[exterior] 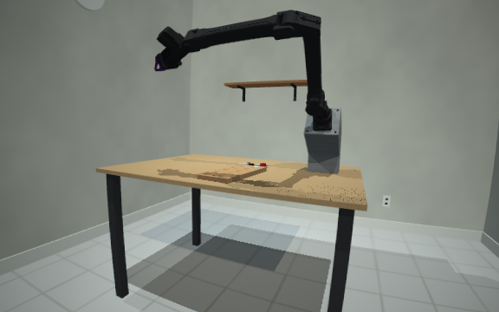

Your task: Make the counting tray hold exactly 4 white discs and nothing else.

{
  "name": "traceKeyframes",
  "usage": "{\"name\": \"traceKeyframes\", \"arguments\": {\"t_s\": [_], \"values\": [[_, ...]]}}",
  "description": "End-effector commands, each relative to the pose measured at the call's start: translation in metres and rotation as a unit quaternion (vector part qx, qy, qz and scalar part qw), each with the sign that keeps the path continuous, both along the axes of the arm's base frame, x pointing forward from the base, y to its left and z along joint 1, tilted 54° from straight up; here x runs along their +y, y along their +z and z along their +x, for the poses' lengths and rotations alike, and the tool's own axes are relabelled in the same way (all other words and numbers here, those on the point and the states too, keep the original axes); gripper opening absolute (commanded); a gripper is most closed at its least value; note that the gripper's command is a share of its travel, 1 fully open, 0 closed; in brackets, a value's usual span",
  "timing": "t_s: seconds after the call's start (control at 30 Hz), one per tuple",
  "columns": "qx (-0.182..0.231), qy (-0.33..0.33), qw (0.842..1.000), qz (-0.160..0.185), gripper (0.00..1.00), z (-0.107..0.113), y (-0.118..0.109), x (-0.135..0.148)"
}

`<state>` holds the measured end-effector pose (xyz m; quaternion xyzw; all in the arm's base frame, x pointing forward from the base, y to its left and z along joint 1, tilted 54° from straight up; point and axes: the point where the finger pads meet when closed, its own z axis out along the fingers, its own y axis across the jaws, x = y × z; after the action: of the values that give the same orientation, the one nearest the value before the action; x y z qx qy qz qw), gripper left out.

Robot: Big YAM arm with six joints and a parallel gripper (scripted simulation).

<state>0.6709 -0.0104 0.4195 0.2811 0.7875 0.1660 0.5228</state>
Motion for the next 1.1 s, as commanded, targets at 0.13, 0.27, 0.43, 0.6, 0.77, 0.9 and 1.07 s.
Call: {"name": "traceKeyframes", "arguments": {"t_s": [0.13, 0.27, 0.43, 0.6, 0.77, 0.9, 1.07], "values": [[-0.041, 0.028, 0.998, -0.047, 0.45, -0.02, 0.029, 0.011], [-0.066, 0.042, 0.993, -0.084, 0.45, -0.038, 0.041, 0.011], [-0.091, 0.053, 0.987, -0.122, 0.45, -0.057, 0.052, 0.012], [-0.116, 0.063, 0.978, -0.161, 0.45, -0.076, 0.062, 0.012], [-0.115, 0.063, 0.978, -0.161, 0.45, -0.076, 0.062, 0.012], [-0.14, 0.07, 0.967, -0.201, 0.45, -0.097, 0.07, 0.013], [-0.164, 0.076, 0.954, -0.24, 0.45, -0.117, 0.078, 0.013]]}}
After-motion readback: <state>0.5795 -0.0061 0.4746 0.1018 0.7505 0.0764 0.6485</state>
